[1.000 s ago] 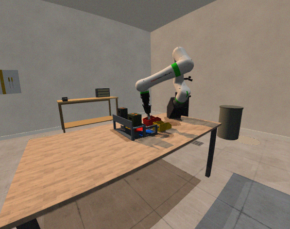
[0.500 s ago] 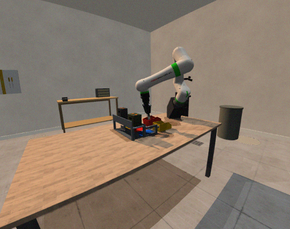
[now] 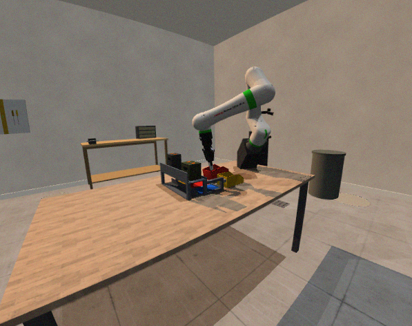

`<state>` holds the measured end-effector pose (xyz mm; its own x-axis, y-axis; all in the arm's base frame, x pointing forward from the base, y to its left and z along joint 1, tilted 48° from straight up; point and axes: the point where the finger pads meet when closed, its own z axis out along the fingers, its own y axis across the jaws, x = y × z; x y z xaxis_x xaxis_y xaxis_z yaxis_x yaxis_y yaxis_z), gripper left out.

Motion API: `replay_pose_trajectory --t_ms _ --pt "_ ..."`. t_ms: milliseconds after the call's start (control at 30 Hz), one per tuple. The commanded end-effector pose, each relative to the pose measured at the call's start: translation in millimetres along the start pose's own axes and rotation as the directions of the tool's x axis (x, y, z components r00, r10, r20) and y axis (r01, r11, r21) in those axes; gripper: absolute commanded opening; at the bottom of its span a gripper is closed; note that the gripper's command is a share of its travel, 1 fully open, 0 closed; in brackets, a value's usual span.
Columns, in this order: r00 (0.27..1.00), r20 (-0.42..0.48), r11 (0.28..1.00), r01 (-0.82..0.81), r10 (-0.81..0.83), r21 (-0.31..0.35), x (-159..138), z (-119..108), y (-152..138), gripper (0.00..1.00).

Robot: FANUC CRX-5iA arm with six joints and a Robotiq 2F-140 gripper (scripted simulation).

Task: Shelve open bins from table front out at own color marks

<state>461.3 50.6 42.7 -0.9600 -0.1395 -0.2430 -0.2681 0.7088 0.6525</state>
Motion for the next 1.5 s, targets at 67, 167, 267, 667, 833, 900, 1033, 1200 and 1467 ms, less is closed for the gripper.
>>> replay_pose_trajectory --t_ms 67,167,267,667,833,900,1033,1200,1467 --pt "1.000 0.000 1.000 0.000 0.000 0.000 -1.1 -0.4 -0.2 0.00" --pt "1.000 0.000 1.000 0.000 0.000 0.000 -2.4 -0.6 -0.2 0.00" --pt "1.000 0.000 1.000 0.000 0.000 0.000 -3.9 -0.9 -0.2 0.00" --pt "1.000 0.000 1.000 0.000 0.000 0.000 -10.7 -2.0 -0.2 0.00" --pt "1.000 0.000 1.000 0.000 0.000 0.000 -15.0 -2.7 -0.2 0.00" --pt "1.000 0.000 1.000 0.000 0.000 0.000 -16.9 -3.1 -0.2 0.00" --pt "1.000 0.000 1.000 0.000 0.000 0.000 -21.0 -3.7 -0.2 0.00" --pt "1.000 0.000 1.000 0.000 0.000 0.000 -24.2 -4.3 -0.2 0.00" --pt "1.000 0.000 1.000 0.000 0.000 0.000 -33.4 -5.8 -0.2 0.00"
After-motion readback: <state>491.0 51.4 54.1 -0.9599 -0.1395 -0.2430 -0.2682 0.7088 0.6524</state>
